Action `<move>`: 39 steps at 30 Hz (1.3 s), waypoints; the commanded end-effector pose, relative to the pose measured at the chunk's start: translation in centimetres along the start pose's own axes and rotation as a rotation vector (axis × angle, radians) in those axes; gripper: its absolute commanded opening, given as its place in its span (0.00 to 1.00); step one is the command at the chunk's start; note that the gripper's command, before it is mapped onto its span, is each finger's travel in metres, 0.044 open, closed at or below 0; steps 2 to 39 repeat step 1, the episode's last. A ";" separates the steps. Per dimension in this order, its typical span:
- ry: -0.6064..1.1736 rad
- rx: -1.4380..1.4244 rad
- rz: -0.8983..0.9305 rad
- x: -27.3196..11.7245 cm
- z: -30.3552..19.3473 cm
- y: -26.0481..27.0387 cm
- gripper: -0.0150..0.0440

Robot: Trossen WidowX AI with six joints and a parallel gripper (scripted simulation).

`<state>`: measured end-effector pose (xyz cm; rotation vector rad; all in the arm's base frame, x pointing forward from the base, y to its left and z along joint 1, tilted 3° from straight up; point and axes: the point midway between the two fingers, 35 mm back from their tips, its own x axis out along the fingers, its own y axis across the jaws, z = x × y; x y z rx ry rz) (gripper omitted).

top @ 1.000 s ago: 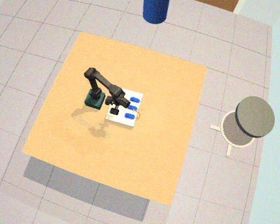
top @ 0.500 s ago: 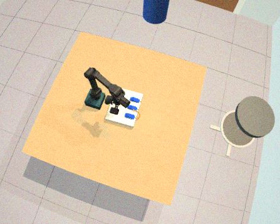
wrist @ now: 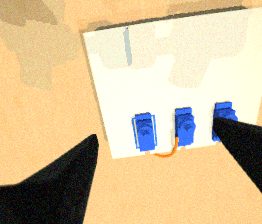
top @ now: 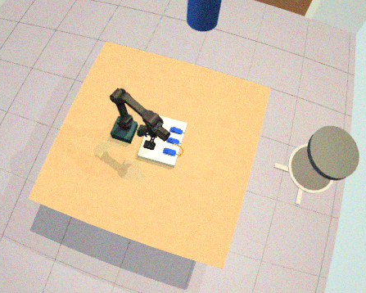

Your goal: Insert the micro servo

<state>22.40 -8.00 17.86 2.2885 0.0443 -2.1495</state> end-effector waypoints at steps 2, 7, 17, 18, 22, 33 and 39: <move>-0.001 -0.004 0.000 0.0 0.0 0.0 1.00; -0.001 -0.004 0.000 0.0 0.0 0.0 1.00; -0.001 -0.004 0.000 0.0 0.0 0.0 1.00; -0.001 -0.004 0.000 0.0 0.0 0.0 1.00; -0.001 -0.004 0.000 0.0 0.0 0.0 1.00; -0.001 -0.004 0.000 0.0 0.0 0.0 1.00; -0.001 -0.004 0.000 0.0 0.0 0.0 1.00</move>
